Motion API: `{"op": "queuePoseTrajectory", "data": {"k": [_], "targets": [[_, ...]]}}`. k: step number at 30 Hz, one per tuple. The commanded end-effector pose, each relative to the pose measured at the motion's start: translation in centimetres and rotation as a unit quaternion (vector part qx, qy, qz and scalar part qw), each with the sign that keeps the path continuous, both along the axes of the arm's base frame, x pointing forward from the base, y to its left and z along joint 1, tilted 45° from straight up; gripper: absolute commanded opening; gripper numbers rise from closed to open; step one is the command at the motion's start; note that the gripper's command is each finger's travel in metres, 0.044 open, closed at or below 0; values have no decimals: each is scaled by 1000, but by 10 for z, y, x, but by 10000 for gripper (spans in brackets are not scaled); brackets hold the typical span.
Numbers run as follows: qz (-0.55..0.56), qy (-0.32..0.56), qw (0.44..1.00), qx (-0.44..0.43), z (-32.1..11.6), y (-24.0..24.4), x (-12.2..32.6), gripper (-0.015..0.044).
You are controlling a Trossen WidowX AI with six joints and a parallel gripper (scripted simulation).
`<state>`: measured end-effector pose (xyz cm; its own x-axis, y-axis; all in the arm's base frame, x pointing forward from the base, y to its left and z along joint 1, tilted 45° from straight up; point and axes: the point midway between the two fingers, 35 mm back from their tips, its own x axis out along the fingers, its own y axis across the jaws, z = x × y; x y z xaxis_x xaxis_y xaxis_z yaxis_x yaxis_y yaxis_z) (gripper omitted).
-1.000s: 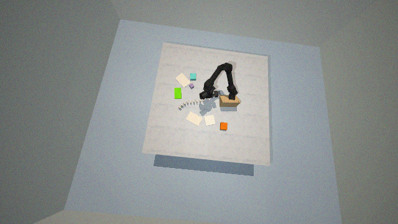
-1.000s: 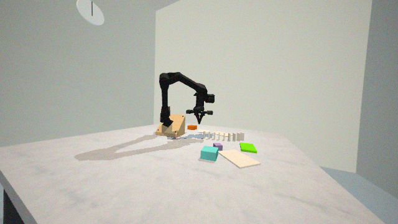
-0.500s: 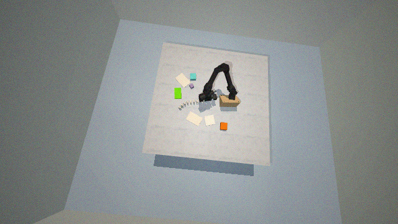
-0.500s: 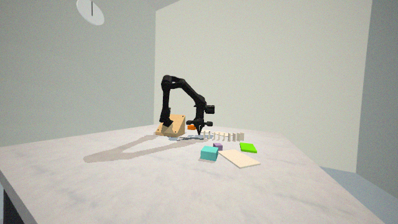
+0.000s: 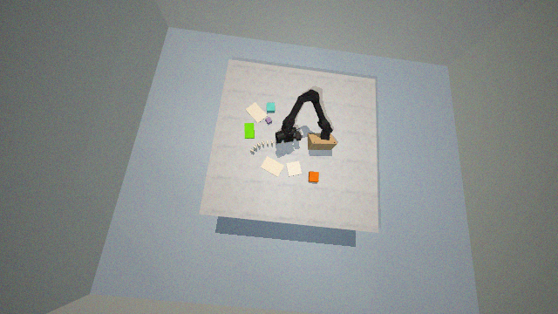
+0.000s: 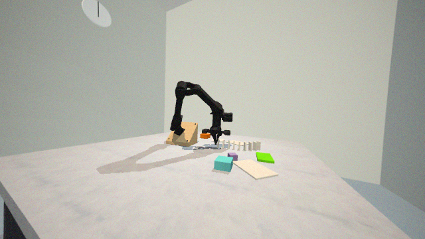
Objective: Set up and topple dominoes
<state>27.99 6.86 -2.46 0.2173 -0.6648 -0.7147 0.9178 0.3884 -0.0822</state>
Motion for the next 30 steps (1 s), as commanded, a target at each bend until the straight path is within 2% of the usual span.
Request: {"op": "queuePoseTrajectory", "data": {"k": [1, 8, 17, 30], "targets": [[3, -3, 1000, -1, 1, 3, 8, 0], [6, 6, 1000, 7, 2, 13, 6, 0], [3, -2, 1000, 1, 41, 53, 21, 0], [3, -3, 1000, 1, 42, 53, 21, 0]]}}
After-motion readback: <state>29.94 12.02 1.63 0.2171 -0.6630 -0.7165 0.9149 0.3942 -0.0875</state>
